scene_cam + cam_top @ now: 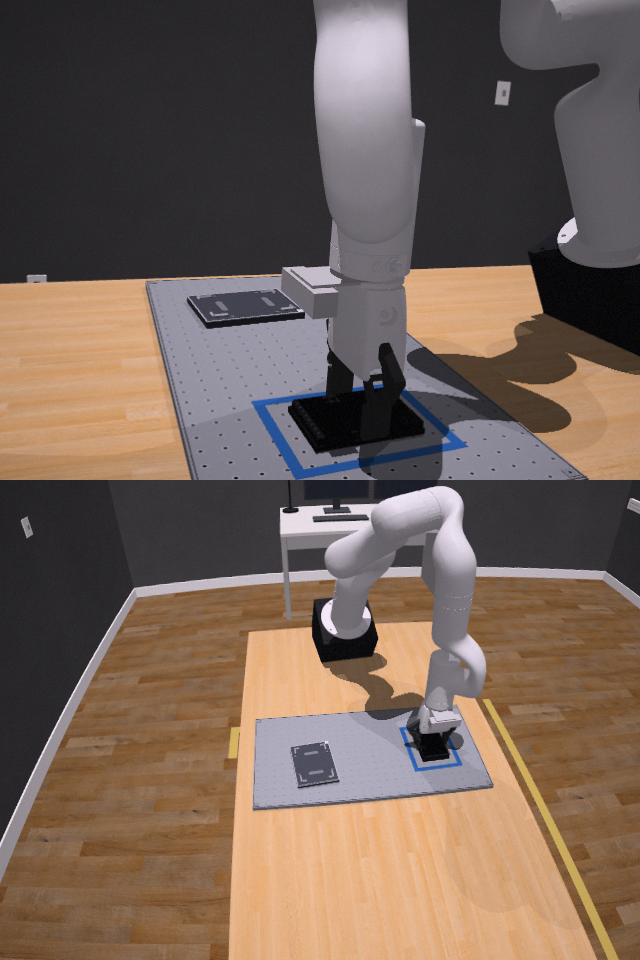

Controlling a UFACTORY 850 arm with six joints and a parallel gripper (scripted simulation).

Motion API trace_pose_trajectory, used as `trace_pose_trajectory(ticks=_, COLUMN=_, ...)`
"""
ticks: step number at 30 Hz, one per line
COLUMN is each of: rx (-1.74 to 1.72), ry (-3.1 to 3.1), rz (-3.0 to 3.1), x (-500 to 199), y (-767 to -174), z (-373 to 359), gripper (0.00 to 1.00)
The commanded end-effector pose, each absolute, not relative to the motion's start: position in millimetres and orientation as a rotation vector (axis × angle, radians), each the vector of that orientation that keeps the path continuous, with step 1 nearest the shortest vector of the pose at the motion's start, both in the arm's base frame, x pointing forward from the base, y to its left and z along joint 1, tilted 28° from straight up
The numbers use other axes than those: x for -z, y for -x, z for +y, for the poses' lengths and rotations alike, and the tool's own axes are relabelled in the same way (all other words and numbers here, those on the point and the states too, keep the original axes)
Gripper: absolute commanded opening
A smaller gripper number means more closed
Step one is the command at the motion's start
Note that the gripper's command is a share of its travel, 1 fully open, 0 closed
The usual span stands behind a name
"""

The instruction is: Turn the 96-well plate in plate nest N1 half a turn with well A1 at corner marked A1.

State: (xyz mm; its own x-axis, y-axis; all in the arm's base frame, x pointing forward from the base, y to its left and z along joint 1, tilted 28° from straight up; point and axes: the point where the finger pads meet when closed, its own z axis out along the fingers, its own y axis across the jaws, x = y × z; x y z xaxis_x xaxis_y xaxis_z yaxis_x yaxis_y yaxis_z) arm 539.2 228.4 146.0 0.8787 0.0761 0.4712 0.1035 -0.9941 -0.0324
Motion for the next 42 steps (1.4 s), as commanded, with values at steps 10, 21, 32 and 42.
trace_pose_trajectory(ticks=10, rx=0.748, ry=2.989, rz=-0.143, x=-145.7, y=-540.0, z=228.7, gripper=1.0)
trace_pose_trajectory(ticks=21, rx=0.748, ry=2.989, rz=-0.143, x=-145.7, y=-540.0, z=228.7, gripper=1.0)
trace_pose_trajectory(ticks=32, rx=0.748, ry=2.989, rz=-0.143, x=-145.7, y=-540.0, z=228.7, gripper=1.0)
trace_pose_trajectory(ticks=42, rx=0.748, ry=2.989, rz=-0.143, x=-162.0, y=-531.3, z=227.2, gripper=1.0)
